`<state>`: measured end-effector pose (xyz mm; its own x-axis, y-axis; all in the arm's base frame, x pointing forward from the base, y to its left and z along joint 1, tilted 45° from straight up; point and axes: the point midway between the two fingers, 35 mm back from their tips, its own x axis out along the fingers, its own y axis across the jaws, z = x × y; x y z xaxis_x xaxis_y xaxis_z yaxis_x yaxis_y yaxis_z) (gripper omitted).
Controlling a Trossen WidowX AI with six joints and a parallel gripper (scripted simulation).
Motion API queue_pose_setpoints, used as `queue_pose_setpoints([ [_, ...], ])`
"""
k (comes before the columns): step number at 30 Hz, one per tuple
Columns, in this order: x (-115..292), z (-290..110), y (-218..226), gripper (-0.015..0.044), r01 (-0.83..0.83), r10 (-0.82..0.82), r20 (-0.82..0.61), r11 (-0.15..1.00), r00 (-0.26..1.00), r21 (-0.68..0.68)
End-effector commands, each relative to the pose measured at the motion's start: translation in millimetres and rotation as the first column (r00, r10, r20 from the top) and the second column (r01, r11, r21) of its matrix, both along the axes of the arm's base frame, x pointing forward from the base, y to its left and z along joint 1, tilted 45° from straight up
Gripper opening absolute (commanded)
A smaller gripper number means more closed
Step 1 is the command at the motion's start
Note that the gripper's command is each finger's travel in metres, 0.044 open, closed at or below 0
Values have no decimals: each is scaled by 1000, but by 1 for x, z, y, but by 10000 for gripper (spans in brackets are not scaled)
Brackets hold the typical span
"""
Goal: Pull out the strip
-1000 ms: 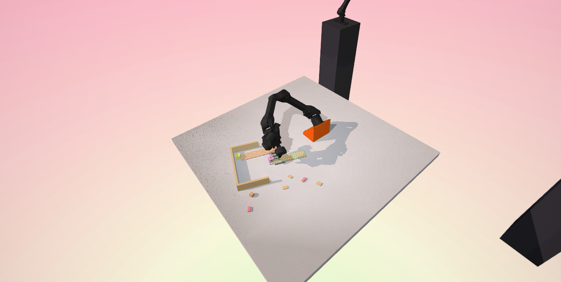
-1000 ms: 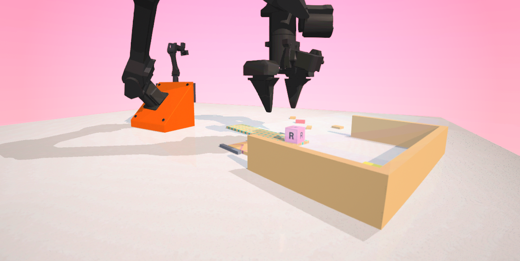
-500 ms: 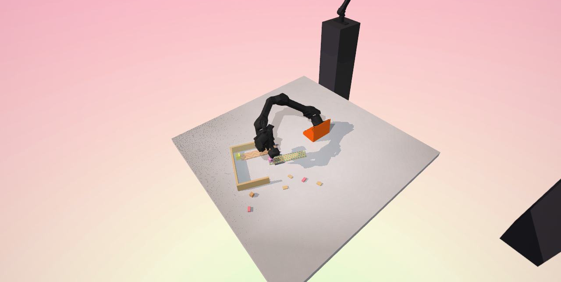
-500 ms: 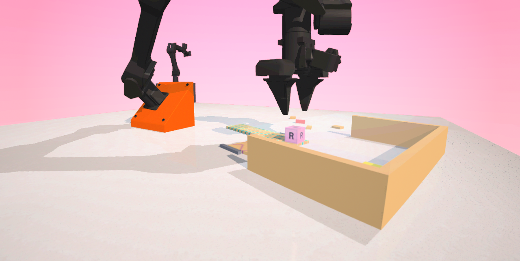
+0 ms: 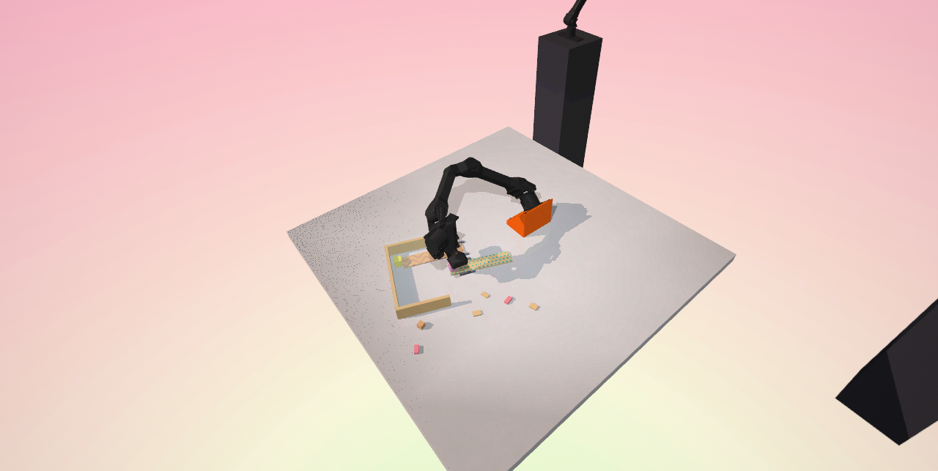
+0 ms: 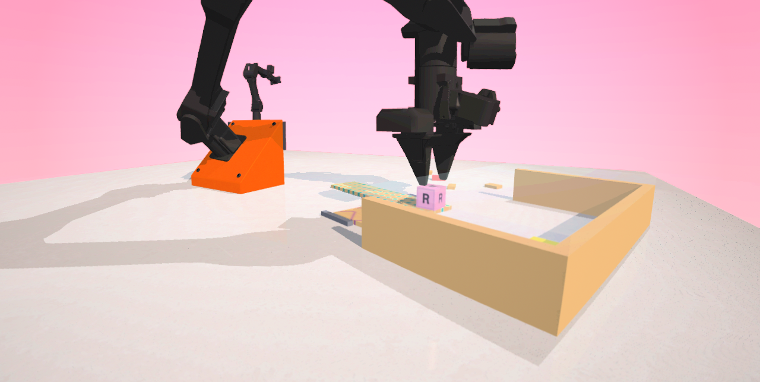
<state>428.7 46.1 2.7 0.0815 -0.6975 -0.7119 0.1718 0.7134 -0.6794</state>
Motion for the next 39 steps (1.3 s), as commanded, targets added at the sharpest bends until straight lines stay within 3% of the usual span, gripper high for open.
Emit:
queue_pose_setpoints([
  [1, 0, -6, -6, 250, -2, 2, -7, 1000, 1000, -6],
  [19, 0, -21, -23, 250, -2, 2, -7, 1000, 1000, -7],
  [23, 1, -19, -21, 145, 2, -2, -1, 1000, 1000, -3],
  [30, 1, -19, -21, 98, 2, -2, -1, 1000, 1000, -3],
  [34, -2, -18, -20, 0, 2, -2, -2, 1000, 1000, -3],
  [39, -21, -8, -10, 0, 0, 0, -5, 1000, 1000, -2],
])
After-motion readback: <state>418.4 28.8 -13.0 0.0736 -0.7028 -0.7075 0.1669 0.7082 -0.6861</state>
